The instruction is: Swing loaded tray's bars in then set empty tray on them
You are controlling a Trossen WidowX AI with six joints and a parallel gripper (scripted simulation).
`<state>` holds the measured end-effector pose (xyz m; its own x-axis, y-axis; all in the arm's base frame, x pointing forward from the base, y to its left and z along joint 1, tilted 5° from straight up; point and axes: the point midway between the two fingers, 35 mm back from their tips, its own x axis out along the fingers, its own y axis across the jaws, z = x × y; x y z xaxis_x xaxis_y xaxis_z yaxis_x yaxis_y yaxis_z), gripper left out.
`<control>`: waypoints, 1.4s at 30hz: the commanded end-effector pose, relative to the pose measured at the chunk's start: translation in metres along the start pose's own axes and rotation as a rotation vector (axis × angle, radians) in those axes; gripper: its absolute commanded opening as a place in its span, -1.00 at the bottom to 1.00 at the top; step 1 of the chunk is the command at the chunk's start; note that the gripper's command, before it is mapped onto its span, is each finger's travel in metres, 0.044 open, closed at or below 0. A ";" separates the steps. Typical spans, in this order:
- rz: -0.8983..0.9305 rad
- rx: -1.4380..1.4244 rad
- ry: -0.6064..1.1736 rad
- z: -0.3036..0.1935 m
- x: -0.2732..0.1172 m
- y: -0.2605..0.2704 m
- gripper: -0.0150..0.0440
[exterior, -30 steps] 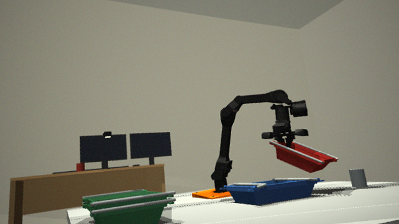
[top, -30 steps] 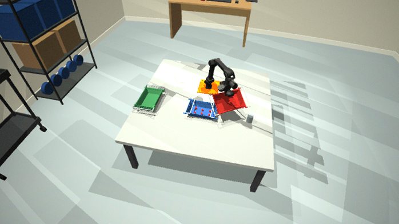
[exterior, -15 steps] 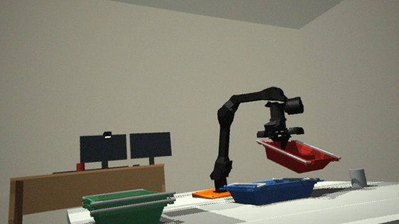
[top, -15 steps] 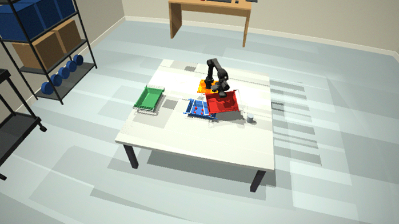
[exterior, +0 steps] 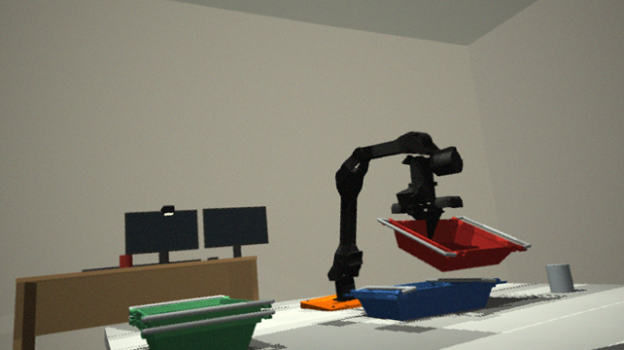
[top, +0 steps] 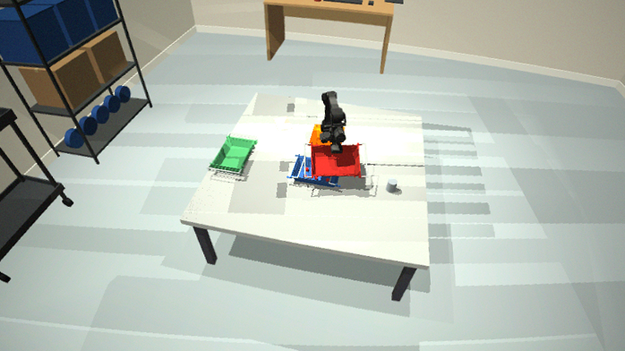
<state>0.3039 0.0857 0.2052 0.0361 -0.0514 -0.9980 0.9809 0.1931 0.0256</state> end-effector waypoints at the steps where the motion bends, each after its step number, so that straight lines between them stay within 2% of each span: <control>1: 0.048 0.038 0.007 0.014 -0.014 0.000 -0.49; 21: 0.052 0.245 -0.004 0.086 -0.020 -0.011 -0.49; 42: 0.052 0.247 -0.004 0.086 -0.020 -0.011 -0.49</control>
<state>0.3094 -0.0002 0.2192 0.0502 -0.0558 -0.9972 0.9972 -0.0526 0.0532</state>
